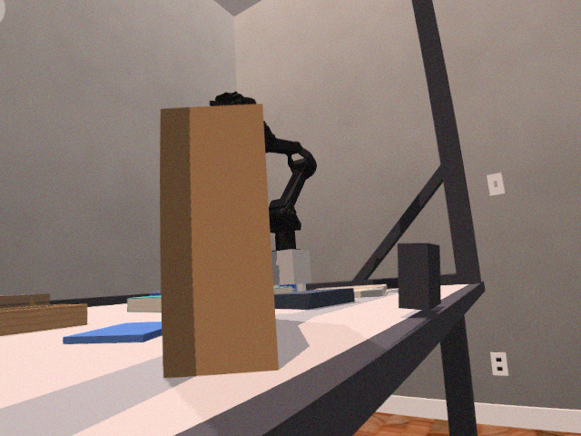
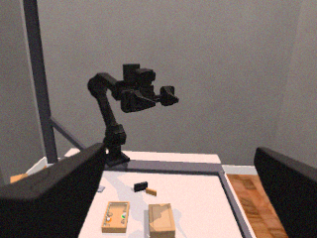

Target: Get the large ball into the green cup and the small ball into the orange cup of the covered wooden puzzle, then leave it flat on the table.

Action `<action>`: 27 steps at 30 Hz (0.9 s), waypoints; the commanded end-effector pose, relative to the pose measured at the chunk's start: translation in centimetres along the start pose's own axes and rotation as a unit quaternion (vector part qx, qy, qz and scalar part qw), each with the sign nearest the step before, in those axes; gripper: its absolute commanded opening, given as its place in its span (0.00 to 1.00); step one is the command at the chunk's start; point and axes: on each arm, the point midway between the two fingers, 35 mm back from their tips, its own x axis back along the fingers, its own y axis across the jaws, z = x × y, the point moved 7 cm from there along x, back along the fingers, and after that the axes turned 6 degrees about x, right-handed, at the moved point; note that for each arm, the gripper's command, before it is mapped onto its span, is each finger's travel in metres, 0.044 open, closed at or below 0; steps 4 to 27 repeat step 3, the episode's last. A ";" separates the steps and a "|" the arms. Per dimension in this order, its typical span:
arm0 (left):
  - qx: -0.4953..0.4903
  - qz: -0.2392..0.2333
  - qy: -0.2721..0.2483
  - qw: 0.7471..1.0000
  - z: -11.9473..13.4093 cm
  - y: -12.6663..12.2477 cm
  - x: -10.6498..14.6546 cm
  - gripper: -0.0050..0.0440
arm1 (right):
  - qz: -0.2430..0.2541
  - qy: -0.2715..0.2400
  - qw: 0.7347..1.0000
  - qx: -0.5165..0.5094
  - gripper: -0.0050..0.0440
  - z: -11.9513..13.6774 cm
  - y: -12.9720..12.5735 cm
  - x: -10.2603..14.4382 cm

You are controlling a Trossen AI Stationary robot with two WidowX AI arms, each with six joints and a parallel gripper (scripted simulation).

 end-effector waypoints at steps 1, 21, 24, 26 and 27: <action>-0.002 0.000 -0.002 1.000 -0.1 0.0 0.2 0.91 | 0.002 -0.019 1.000 0.000 0.92 -1.3 -0.1 0.3; -0.002 0.000 -0.002 1.000 -0.1 0.0 0.2 0.91 | 0.002 -0.019 1.000 0.000 0.92 -1.3 -0.1 0.3; -0.002 0.000 -0.002 1.000 -0.1 0.0 0.2 0.91 | 0.002 -0.019 1.000 0.000 0.92 -1.3 -0.1 0.3; -0.002 0.000 -0.002 1.000 -0.1 0.0 0.2 0.91 | 0.002 -0.019 1.000 0.000 0.92 -1.3 -0.1 0.3; -0.002 0.000 -0.002 1.000 -0.1 0.0 0.2 0.91 | 0.002 -0.019 1.000 0.000 0.92 -1.3 -0.1 0.3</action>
